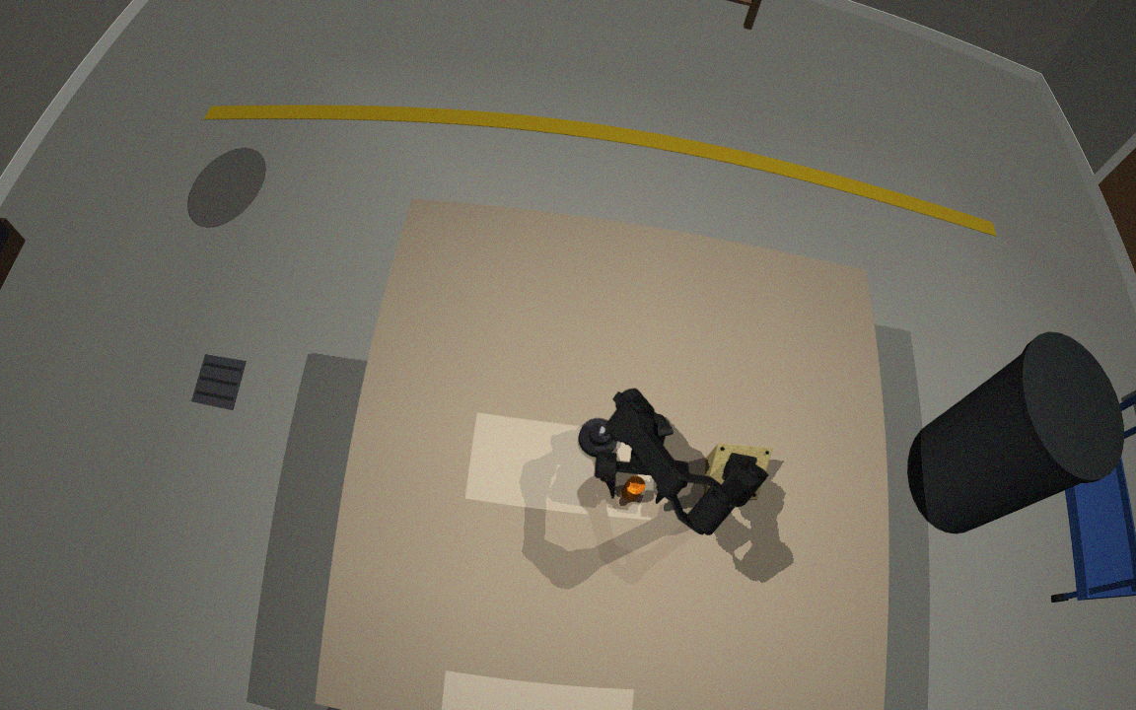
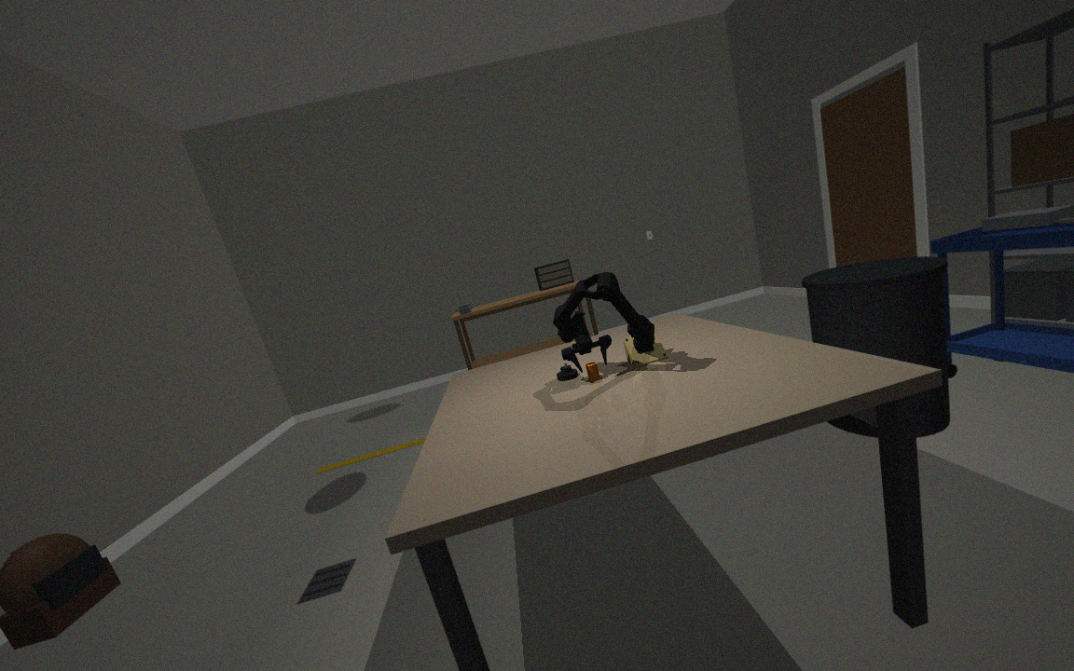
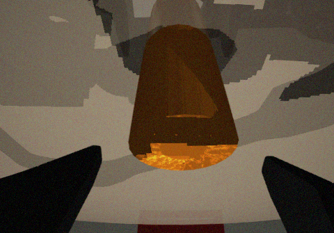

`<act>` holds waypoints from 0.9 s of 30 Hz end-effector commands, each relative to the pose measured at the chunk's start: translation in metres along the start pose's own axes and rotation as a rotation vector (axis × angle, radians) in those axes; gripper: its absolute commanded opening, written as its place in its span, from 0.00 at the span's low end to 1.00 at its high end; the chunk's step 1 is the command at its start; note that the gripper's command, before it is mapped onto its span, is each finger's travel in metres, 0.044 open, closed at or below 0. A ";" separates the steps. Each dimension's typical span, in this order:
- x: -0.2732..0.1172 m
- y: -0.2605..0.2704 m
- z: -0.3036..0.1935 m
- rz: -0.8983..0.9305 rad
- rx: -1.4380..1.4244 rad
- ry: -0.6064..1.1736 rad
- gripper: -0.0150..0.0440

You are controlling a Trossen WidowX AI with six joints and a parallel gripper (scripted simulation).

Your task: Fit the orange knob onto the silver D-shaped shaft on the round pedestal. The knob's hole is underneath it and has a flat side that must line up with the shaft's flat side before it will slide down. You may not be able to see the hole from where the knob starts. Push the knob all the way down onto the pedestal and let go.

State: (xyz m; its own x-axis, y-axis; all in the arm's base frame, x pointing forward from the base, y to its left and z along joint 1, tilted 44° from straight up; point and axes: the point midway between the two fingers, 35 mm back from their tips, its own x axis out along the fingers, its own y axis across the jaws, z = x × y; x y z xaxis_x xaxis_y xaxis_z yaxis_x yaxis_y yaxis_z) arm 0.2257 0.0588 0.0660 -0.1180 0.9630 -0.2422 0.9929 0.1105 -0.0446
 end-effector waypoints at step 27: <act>-0.074 -0.002 -0.032 -0.079 -0.440 -0.567 1.00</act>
State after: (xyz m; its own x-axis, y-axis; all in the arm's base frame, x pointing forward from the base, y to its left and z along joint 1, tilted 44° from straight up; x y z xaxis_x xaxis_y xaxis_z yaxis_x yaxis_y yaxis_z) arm 0.2333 -0.0045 0.1162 -0.0605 0.6898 -0.7215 0.9741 0.1986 0.1081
